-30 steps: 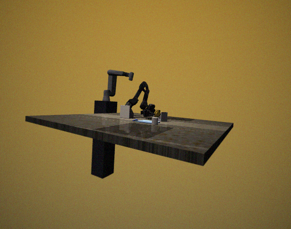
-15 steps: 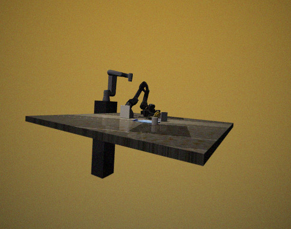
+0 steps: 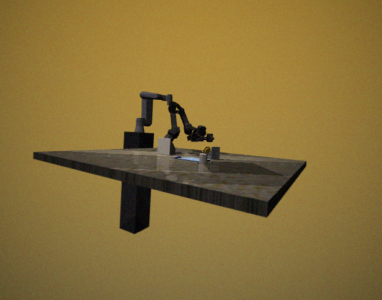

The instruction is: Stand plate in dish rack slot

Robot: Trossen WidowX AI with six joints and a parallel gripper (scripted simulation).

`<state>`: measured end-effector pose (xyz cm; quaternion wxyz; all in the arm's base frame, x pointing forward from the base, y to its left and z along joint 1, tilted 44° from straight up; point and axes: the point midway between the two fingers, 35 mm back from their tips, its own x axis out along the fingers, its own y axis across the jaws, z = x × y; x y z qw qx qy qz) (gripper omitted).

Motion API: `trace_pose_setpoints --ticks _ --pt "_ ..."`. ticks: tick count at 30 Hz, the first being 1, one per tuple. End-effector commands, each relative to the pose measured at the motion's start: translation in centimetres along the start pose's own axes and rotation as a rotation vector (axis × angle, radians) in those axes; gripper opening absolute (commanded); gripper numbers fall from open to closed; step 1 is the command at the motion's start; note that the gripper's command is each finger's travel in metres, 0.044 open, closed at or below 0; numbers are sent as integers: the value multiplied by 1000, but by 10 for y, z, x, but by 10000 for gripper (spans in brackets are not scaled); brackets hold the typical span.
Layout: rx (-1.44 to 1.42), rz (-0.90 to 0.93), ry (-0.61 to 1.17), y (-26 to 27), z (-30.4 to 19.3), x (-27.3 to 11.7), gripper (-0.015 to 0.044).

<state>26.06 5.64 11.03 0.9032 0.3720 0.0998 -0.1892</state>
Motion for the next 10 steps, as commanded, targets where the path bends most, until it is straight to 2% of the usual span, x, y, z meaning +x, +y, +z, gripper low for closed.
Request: trace_pose_setpoints --ticks 1,10 --pt "-11 15 -17 0 33 -3 400" --pt "-87 -22 5 -3 38 4 400"
